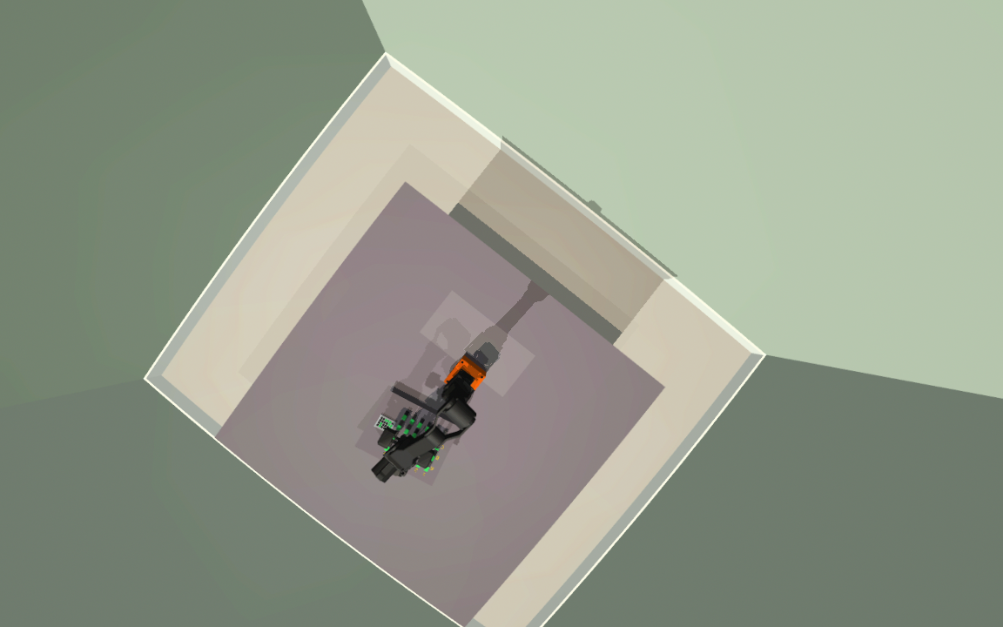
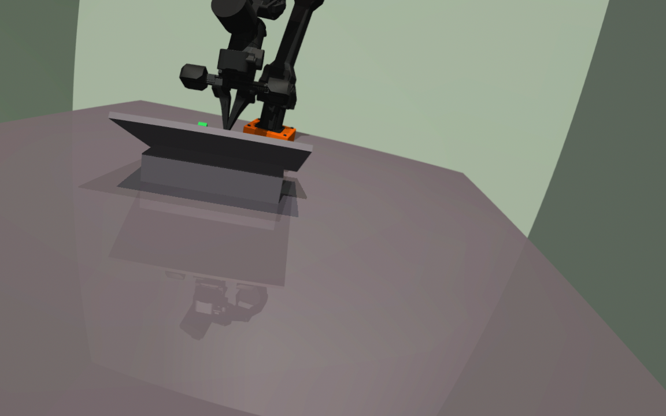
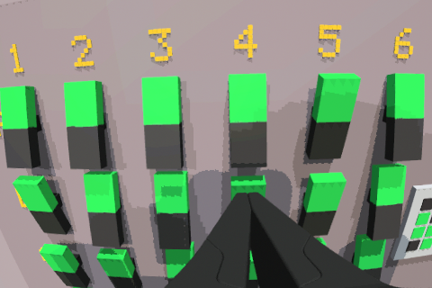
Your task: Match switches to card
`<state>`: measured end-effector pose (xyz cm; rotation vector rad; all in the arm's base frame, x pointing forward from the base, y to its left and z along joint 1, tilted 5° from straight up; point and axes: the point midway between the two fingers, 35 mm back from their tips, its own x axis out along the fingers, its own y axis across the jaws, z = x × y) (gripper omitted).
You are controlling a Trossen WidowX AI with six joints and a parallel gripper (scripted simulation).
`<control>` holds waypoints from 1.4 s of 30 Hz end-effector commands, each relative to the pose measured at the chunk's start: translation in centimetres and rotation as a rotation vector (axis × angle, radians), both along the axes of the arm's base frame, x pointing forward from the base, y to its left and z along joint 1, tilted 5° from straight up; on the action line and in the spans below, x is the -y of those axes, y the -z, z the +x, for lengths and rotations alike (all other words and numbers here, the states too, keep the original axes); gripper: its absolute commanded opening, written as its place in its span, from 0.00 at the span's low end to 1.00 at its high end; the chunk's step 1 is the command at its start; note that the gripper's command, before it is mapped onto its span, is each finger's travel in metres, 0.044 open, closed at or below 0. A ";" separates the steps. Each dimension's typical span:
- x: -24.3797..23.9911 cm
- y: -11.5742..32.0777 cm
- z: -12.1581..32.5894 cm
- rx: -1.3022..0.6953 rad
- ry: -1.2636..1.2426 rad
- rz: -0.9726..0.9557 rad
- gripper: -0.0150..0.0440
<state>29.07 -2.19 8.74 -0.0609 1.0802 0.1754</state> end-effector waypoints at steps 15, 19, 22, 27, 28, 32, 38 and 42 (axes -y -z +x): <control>0.1 0.1 0.1 0.000 0.005 -0.002 0.25; 0.0 0.1 0.1 0.000 0.005 -0.002 0.25; 0.0 0.2 0.1 0.000 0.005 -0.002 0.25; 0.0 0.2 0.1 0.000 0.005 -0.002 0.25; 0.0 0.2 0.1 0.000 0.005 -0.002 0.25; 0.0 0.3 0.2 0.000 0.005 -0.002 0.25; 0.0 0.4 0.2 0.000 0.005 -0.002 0.25; 0.0 0.4 0.2 0.000 0.005 -0.002 0.25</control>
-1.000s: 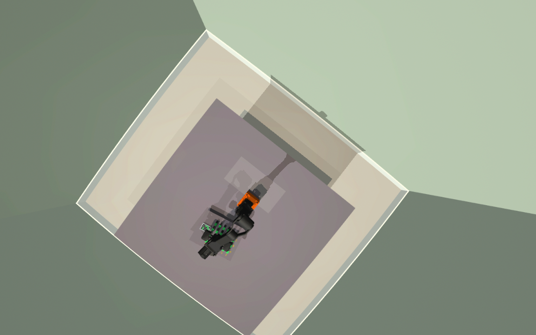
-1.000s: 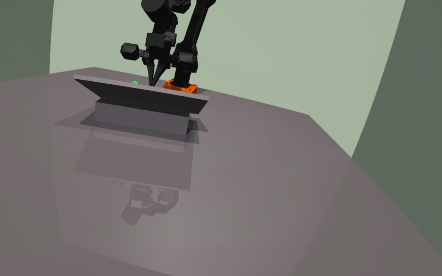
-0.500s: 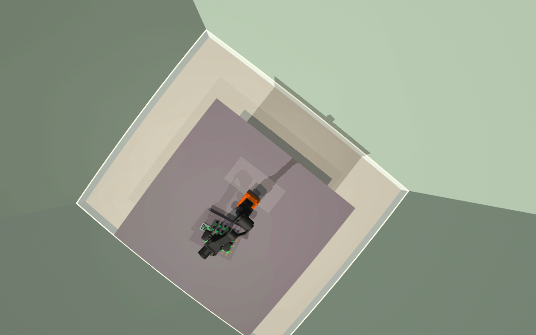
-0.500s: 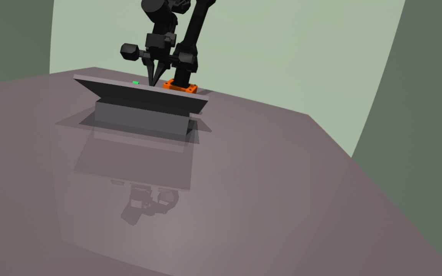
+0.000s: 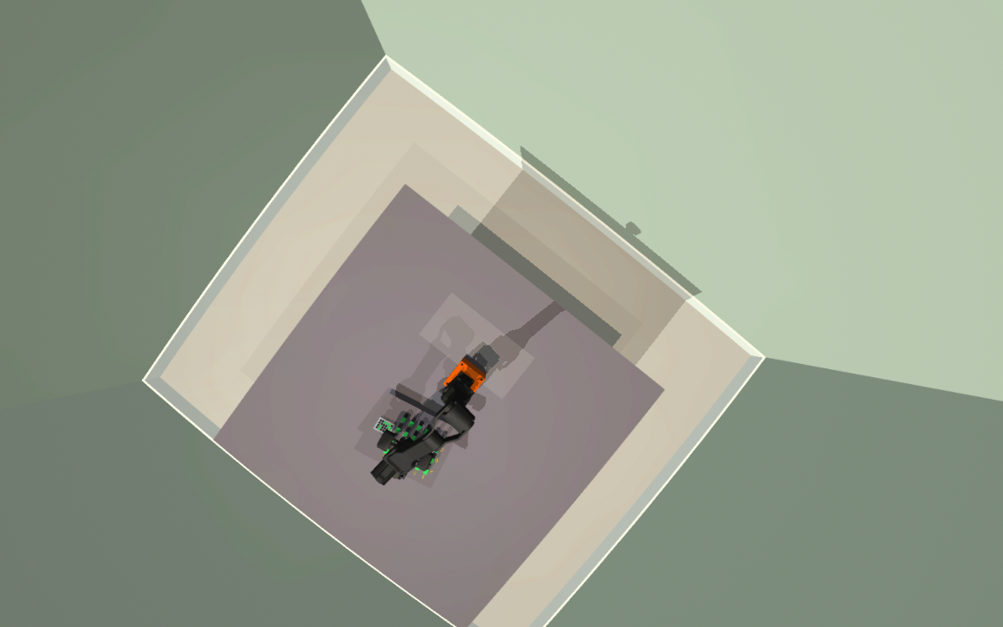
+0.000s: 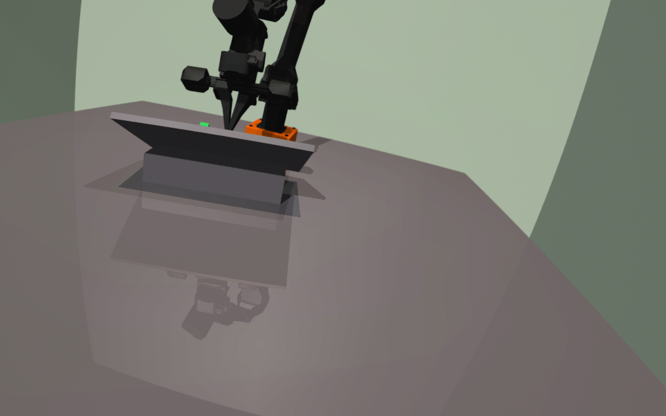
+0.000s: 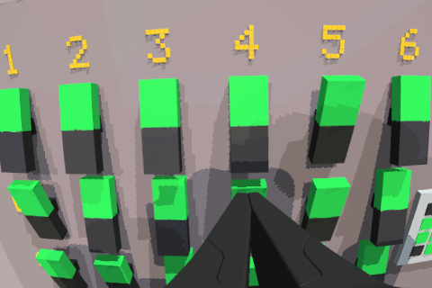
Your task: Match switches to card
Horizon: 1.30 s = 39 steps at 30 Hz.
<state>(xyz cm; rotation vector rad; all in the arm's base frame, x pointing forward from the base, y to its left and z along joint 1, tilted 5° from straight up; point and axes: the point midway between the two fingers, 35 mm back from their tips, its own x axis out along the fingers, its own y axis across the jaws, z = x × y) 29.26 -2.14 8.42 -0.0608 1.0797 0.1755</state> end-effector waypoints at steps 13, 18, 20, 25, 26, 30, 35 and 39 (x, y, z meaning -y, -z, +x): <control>0.0 0.2 0.1 0.000 0.005 -0.002 0.25; 0.0 0.0 0.0 0.001 0.000 0.000 0.25; 0.4 -1.9 -0.9 0.008 0.002 0.001 0.25; 0.8 -5.3 -3.1 0.023 0.006 0.001 0.25; 0.8 -5.3 -3.1 0.023 0.006 0.001 0.25; 0.9 -4.9 -3.8 0.022 0.006 0.001 0.25; 1.3 -3.3 -6.5 0.020 0.006 0.000 0.25; 1.3 -2.7 -6.1 0.014 0.006 0.000 0.25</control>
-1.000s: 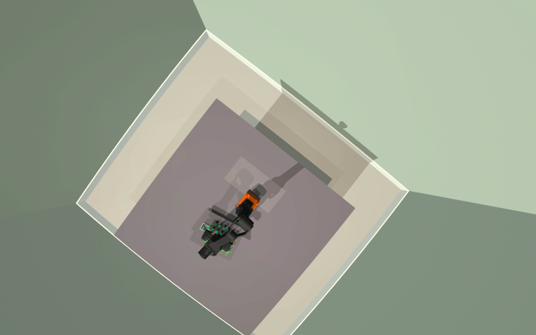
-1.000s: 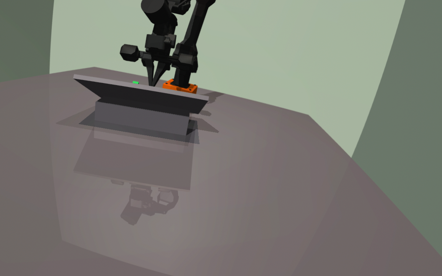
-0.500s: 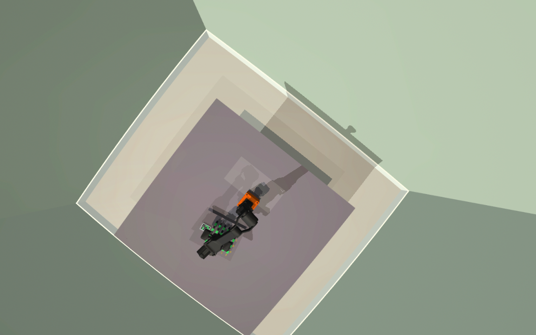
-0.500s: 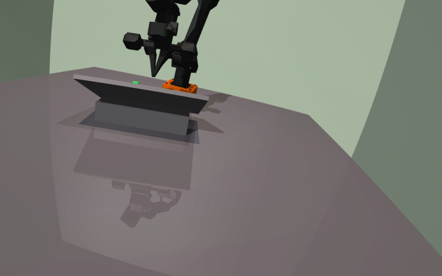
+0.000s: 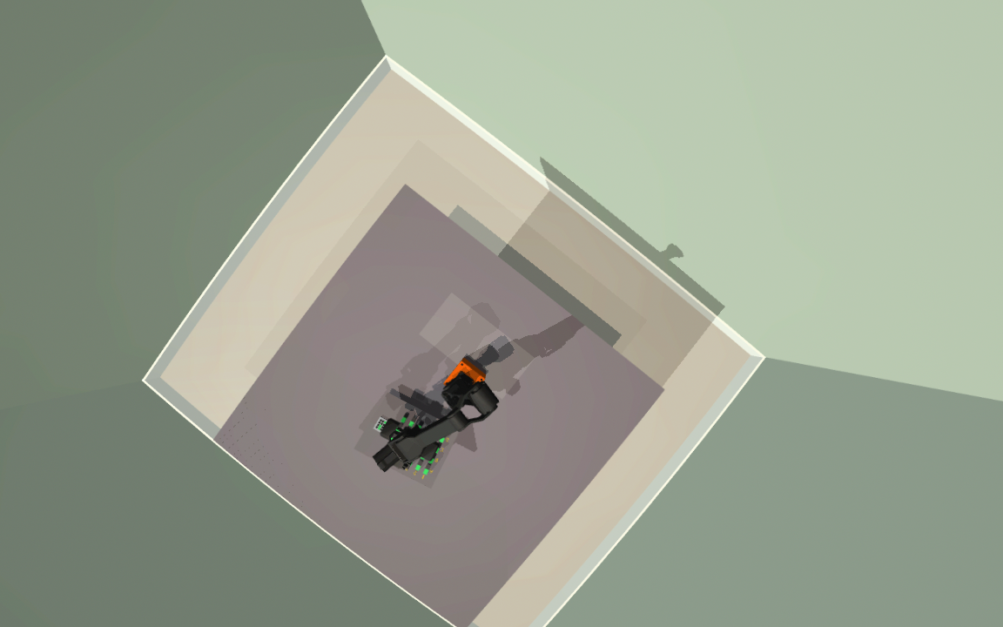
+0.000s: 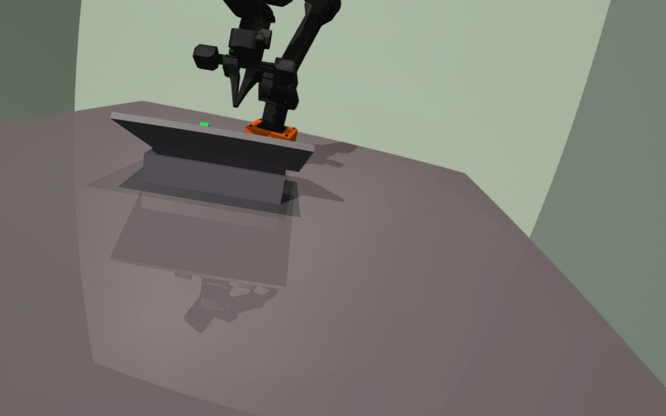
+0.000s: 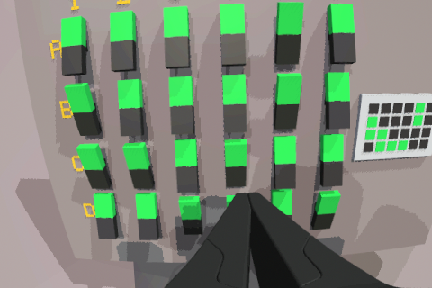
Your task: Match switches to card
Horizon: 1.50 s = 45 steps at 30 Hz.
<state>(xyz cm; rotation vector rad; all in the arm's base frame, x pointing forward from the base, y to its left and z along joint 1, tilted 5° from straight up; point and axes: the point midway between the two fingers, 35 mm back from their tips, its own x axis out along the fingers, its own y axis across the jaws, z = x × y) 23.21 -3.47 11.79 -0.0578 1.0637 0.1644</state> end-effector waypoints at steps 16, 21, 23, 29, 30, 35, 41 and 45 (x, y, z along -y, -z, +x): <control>-0.6 4.0 1.8 -0.020 -0.006 -0.002 0.25; -0.6 4.5 2.1 -0.020 -0.006 -0.002 0.25; -0.6 4.8 2.3 -0.020 -0.006 -0.001 0.25; -0.7 5.1 2.4 -0.020 -0.006 -0.001 0.25; -0.7 5.1 2.4 -0.020 -0.006 -0.001 0.25; -0.7 5.1 2.4 -0.020 -0.006 -0.001 0.25; -0.7 5.1 2.4 -0.020 -0.006 -0.001 0.25; -0.7 5.1 2.4 -0.020 -0.006 -0.001 0.25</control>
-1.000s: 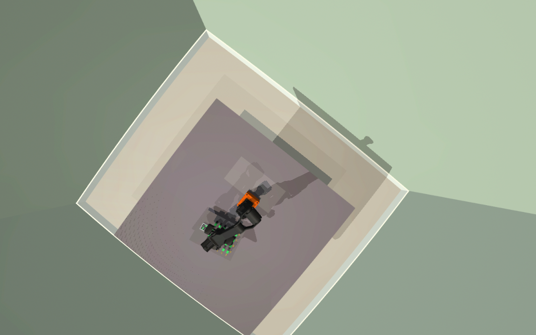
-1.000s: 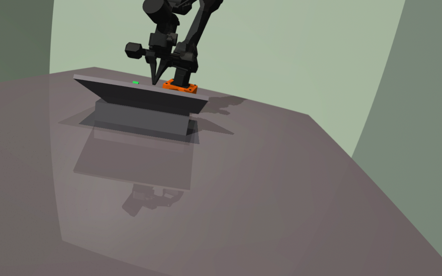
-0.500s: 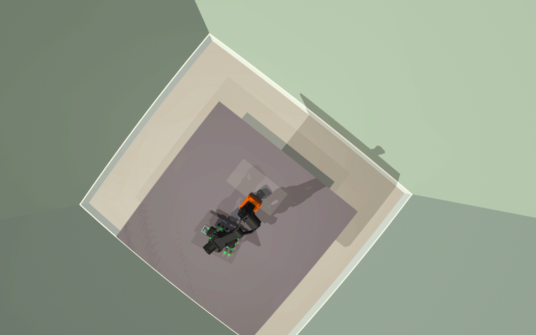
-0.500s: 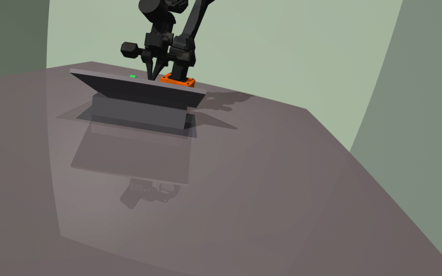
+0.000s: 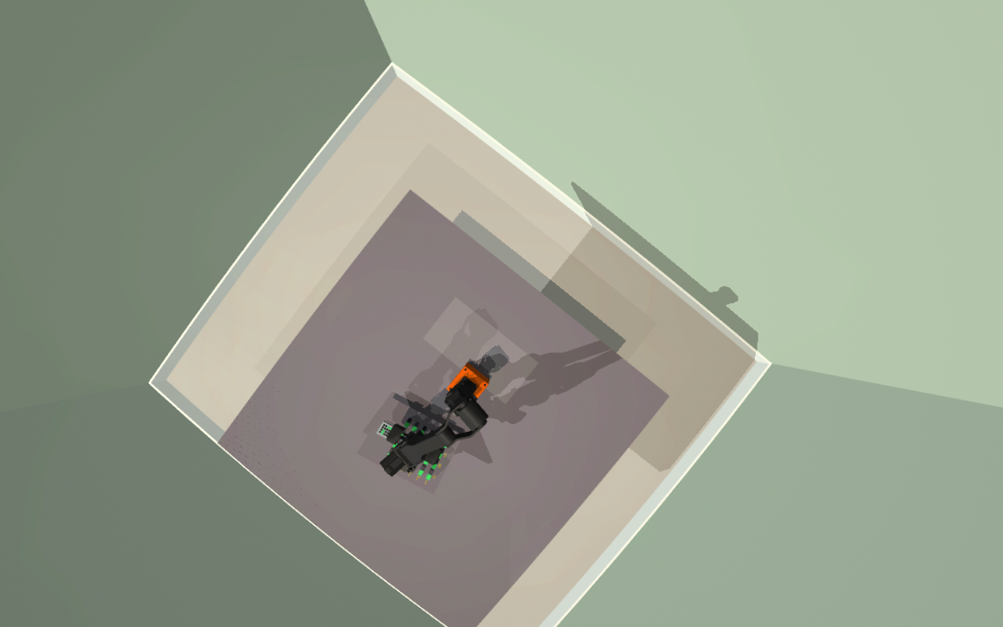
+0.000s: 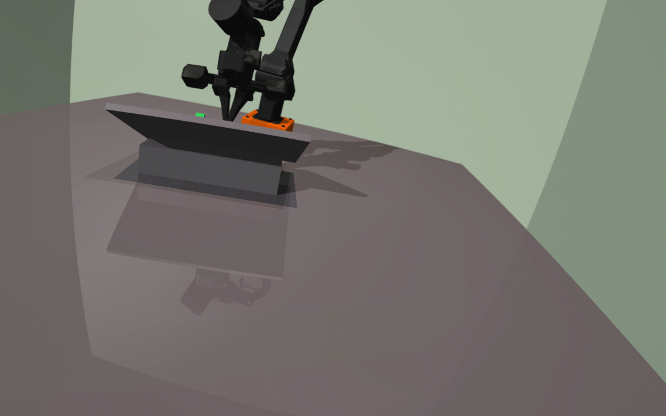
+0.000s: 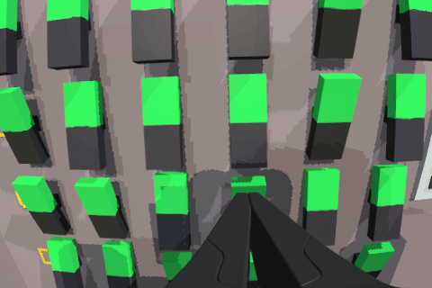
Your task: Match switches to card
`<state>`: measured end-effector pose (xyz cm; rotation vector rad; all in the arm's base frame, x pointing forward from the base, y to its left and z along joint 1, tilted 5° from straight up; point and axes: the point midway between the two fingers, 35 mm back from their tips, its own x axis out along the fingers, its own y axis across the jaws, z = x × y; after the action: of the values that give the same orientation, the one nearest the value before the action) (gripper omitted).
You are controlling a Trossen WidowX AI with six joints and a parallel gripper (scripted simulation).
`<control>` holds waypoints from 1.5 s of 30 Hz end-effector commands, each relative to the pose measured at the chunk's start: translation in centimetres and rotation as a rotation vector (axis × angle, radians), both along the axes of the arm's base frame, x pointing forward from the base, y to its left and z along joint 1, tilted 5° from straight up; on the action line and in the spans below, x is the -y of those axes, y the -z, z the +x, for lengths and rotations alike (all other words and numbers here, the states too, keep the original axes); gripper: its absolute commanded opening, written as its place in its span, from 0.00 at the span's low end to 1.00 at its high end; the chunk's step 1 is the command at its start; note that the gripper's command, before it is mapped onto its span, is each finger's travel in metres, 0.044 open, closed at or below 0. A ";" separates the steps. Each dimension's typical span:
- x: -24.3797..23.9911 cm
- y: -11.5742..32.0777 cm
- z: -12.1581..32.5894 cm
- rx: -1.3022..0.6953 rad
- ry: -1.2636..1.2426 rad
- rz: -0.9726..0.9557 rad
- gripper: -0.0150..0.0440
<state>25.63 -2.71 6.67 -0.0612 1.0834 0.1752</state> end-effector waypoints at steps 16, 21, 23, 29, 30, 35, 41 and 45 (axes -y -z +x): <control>0.0 0.2 0.1 0.000 0.005 -0.002 0.25; 0.0 0.2 0.1 0.000 0.005 -0.002 0.25; 0.0 0.3 0.2 0.000 0.005 -0.002 0.25; 0.0 0.3 0.2 0.000 0.005 -0.002 0.25; 0.0 0.3 0.2 0.000 0.005 -0.002 0.25; 0.0 0.4 0.2 0.000 0.005 -0.002 0.25; 0.0 0.5 0.3 0.000 0.005 -0.002 0.25; 0.0 0.5 0.3 0.000 0.005 -0.002 0.25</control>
<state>25.89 -2.65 6.23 -0.0613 1.0825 0.1752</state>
